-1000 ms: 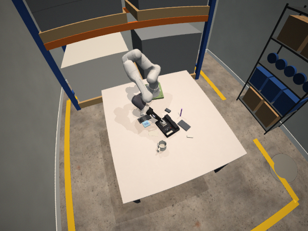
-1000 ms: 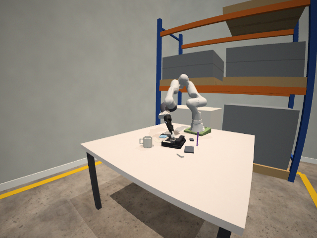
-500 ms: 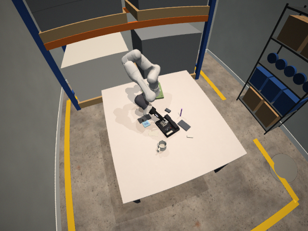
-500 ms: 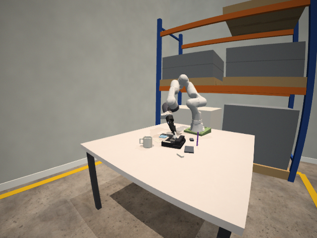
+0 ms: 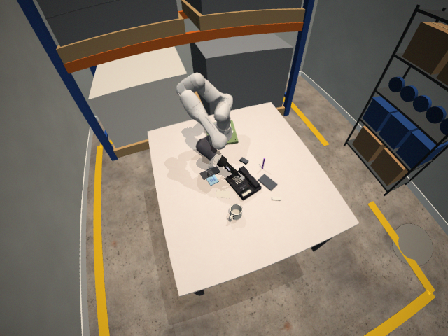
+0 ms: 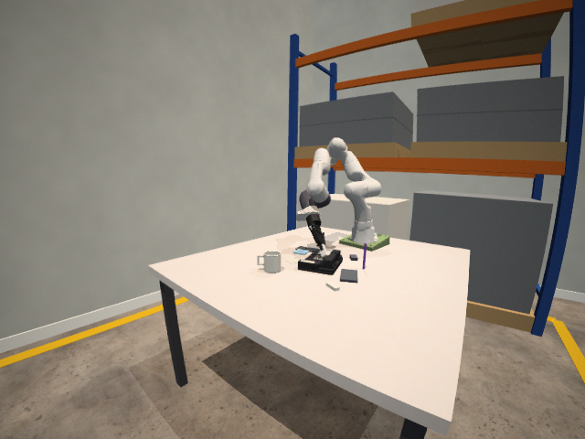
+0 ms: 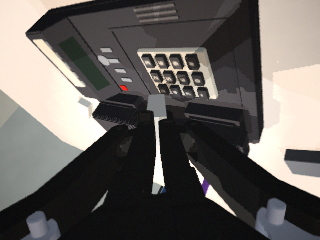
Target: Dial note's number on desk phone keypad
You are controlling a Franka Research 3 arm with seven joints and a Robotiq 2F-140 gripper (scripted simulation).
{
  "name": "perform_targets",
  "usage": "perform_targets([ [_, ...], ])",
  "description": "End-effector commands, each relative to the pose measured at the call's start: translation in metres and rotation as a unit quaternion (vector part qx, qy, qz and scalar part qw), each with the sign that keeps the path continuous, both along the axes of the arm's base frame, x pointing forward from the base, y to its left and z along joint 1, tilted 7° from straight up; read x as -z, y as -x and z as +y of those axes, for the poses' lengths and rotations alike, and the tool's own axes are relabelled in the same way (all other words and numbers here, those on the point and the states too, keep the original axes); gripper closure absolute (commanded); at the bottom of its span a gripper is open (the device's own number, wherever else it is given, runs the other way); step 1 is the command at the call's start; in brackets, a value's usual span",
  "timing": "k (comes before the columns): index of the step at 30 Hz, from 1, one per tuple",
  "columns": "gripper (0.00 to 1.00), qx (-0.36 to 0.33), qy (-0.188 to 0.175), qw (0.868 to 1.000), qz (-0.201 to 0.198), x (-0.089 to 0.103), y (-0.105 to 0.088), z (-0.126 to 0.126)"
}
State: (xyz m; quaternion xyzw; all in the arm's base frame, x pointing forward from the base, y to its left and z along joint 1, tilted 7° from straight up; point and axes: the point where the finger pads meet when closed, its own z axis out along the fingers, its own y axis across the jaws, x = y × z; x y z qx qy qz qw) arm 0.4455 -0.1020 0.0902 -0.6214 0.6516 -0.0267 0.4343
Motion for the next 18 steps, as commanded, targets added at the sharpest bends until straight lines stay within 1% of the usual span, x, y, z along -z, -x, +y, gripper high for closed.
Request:
perform_targets([
  [1, 1.0, 0.001, 0.003, 1.0, -0.002, 0.0003, -0.0012, -0.0023],
  [18, 1.0, 0.001, 0.003, 1.0, -0.002, 0.0021, -0.0014, -0.0024],
])
